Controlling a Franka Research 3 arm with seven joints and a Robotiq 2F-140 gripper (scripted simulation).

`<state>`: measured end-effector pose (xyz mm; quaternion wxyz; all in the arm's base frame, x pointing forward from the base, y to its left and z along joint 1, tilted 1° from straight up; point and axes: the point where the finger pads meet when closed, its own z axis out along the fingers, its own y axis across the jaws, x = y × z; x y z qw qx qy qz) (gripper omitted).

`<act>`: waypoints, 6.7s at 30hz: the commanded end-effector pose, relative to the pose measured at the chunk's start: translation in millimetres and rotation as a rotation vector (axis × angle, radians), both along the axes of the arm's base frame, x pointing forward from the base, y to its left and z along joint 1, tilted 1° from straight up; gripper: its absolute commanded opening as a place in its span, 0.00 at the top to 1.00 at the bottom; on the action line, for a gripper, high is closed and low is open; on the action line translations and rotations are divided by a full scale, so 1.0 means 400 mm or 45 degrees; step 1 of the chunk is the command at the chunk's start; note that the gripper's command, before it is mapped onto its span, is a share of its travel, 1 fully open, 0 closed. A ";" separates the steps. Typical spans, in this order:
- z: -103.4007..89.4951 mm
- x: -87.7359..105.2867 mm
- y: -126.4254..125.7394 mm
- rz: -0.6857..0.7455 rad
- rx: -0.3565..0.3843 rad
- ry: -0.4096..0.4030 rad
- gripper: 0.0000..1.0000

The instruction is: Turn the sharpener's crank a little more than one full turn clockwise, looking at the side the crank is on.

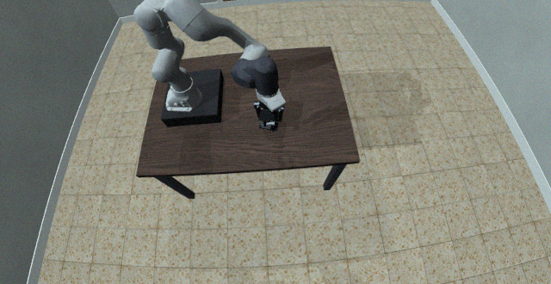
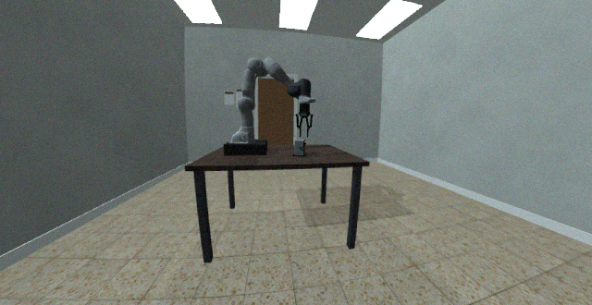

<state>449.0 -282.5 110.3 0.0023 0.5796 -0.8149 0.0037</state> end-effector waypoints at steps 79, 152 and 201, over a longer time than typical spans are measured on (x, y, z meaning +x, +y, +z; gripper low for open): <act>-0.108 0.006 0.000 0.004 -0.001 -0.007 0.61; -0.195 0.007 -0.001 0.004 -0.001 -0.007 0.90; -0.209 0.013 -0.004 0.004 -0.001 -0.007 0.90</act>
